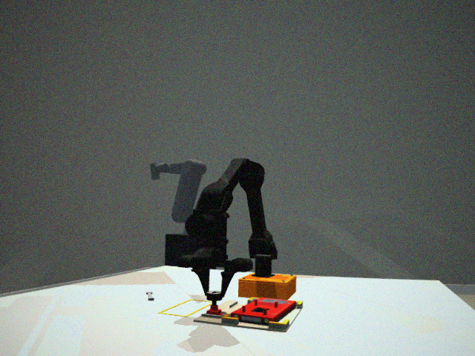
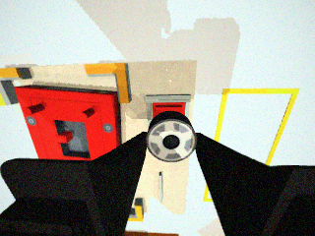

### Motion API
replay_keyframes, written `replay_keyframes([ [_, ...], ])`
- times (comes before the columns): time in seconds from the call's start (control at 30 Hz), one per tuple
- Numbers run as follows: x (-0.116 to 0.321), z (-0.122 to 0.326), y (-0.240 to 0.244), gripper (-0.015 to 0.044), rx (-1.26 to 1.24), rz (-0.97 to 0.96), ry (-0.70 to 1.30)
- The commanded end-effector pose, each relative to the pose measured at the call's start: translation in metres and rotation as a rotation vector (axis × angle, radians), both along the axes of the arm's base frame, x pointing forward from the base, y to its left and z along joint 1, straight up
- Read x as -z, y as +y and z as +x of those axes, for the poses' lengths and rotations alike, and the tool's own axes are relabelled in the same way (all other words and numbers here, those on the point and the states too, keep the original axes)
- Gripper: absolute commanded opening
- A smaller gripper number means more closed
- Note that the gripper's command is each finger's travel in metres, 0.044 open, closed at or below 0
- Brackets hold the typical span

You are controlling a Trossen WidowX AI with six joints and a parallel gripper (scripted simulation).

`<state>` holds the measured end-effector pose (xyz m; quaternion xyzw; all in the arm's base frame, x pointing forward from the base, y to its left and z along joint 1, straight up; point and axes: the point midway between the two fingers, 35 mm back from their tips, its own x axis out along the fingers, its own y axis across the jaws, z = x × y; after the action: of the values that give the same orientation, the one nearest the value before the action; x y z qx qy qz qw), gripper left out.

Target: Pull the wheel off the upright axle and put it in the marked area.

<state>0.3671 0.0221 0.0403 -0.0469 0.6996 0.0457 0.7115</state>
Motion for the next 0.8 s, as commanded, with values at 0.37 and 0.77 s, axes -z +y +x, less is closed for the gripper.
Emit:
replay_keyframes([
  [0.37, -0.0114, 0.0012, 0.0001, 0.0, -0.004, 0.003, -0.014],
  [0.77, -0.0154, 0.0009, 0.0001, 0.0, -0.005, 0.003, -0.016],
])
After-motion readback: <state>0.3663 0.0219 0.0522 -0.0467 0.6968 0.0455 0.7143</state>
